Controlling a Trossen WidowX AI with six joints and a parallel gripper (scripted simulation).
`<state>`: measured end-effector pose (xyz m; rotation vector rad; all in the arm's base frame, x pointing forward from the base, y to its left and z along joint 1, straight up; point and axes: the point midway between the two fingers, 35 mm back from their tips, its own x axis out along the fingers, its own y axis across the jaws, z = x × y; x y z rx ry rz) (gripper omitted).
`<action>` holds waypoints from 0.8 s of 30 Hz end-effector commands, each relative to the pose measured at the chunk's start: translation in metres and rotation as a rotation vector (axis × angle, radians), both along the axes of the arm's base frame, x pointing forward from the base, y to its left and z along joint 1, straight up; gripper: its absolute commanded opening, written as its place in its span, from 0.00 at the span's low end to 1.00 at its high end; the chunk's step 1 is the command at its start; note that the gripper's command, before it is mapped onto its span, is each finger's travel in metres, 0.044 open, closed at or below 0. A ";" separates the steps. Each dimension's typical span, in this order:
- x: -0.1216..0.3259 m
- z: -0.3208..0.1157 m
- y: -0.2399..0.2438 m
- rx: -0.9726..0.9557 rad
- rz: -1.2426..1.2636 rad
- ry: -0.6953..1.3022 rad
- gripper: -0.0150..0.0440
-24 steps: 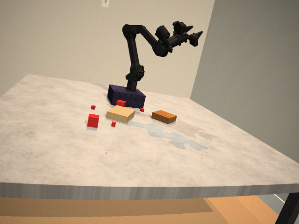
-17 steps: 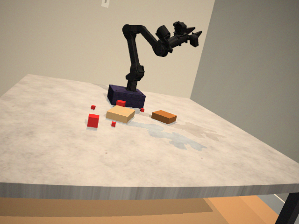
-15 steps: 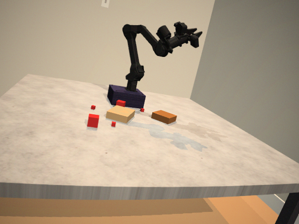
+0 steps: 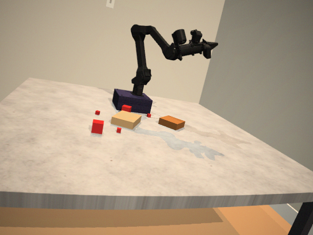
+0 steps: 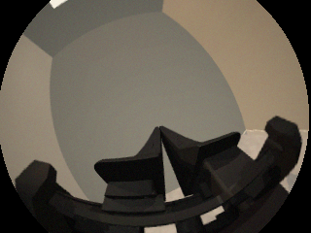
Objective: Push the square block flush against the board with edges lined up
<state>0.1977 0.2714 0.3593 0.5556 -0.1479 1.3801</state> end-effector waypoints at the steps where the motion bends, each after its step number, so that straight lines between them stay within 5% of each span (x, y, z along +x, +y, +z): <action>1: 0.013 -0.014 0.007 -0.068 -0.062 -0.009 0.25; 24: 0.064 -0.119 0.024 -0.597 -0.289 -0.122 0.25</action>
